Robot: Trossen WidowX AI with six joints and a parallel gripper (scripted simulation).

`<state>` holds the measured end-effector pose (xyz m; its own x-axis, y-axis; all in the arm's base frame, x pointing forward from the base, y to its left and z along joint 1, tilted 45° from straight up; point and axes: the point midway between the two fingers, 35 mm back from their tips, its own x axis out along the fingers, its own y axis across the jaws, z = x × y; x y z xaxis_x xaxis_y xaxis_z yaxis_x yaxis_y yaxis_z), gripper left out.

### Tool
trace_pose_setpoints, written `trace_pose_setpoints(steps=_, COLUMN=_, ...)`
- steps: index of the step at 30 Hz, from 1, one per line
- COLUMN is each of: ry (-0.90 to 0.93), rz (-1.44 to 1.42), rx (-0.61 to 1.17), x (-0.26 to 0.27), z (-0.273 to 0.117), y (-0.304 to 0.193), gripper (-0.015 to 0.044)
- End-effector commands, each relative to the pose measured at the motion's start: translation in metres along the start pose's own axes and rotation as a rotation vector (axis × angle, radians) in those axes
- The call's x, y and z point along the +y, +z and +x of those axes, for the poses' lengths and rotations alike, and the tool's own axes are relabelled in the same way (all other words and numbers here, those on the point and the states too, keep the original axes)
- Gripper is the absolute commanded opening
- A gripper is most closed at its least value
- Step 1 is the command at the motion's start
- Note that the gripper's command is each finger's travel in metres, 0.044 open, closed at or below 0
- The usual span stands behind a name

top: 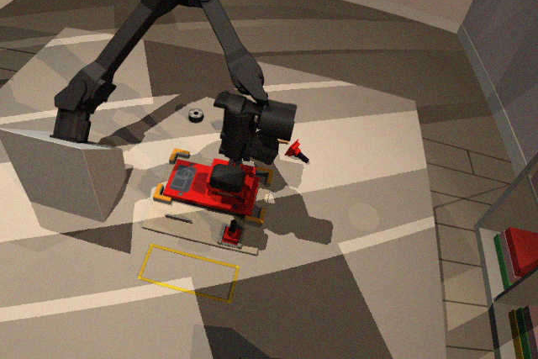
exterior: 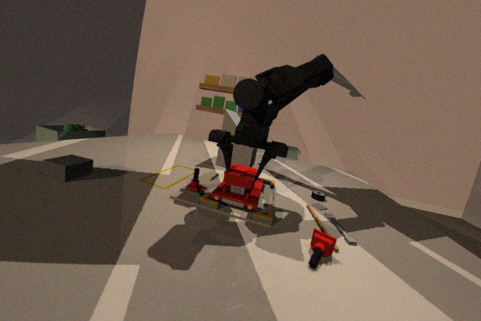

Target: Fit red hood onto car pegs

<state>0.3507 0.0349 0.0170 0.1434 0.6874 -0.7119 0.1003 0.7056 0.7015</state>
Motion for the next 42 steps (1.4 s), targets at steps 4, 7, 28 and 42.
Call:
trace_pose_setpoints(steps=4, ry=0.006, rz=0.011, rx=0.003, x=-0.0015, z=0.0038, y=-0.0006, gripper=0.0000)
trace_pose_setpoints(steps=7, ry=0.006, rz=0.011, rx=0.003, x=-0.0015, z=0.0038, y=-0.0006, gripper=0.0000)
trace_pose_setpoints(steps=28, ry=0.006, rz=0.011, rx=0.003, x=-0.0015, z=0.0042, y=-0.0006, gripper=0.0000)
trace_pose_setpoints(steps=42, ry=0.006, rz=0.011, rx=0.003, x=-0.0013, z=0.0097, y=-0.0005, gripper=0.0000)
